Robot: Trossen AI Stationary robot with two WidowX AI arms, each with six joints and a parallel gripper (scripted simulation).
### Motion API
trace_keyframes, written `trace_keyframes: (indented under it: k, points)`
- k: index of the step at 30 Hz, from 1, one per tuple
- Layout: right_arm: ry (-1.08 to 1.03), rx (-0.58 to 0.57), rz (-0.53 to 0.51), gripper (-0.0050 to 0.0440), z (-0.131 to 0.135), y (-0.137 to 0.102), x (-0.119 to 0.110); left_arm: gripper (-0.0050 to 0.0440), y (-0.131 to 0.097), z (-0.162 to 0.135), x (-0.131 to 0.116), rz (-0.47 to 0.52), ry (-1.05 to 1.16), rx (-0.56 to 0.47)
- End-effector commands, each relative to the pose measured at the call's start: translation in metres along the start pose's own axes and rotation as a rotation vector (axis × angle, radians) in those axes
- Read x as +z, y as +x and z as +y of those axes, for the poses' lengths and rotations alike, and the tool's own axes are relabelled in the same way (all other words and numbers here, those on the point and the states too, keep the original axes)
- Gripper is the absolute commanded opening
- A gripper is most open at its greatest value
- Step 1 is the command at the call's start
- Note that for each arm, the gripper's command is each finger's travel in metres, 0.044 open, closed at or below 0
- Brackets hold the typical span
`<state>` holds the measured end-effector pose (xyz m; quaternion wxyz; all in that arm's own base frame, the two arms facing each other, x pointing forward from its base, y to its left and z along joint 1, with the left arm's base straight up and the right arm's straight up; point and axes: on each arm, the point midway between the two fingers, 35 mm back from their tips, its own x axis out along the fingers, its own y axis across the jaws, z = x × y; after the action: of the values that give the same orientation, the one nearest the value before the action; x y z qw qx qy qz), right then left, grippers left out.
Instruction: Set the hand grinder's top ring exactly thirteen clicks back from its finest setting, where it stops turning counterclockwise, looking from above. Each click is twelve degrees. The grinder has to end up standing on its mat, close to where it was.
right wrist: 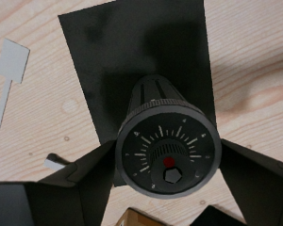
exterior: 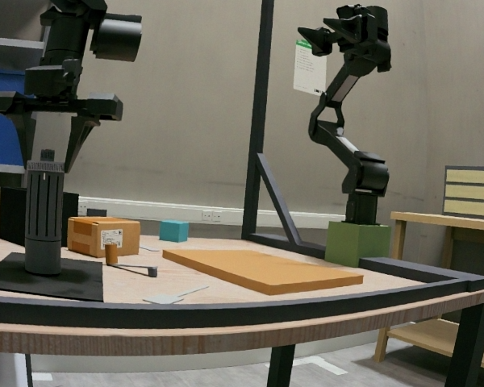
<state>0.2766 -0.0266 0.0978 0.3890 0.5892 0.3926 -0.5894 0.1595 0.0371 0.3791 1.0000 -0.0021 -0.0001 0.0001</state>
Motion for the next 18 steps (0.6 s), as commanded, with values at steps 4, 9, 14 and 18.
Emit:
trace_keyframes:
  k: [4,9,14,18]
  points:
    - [-0.002,0.032,0.009,0.0285,0.0036,-0.0083,-0.0007,0.0400,0.0001,-0.0003,0.0033,-0.002,0.009,-0.001]
    - [-0.098,0.033,0.007,0.0285,0.0036,-0.0083,-0.0008,0.0400,0.0001,-0.0003,0.0033,-0.002,0.009,-0.001]
    - [-0.208,0.033,0.004,0.0285,0.0036,-0.0084,-0.0010,0.0400,0.0001,-0.0003,0.0033,-0.002,0.009,-0.001]
    - [-0.296,0.033,0.002,0.0285,0.0035,-0.0084,-0.0011,0.0400,0.0001,-0.0003,0.0033,-0.002,0.009,-0.001]
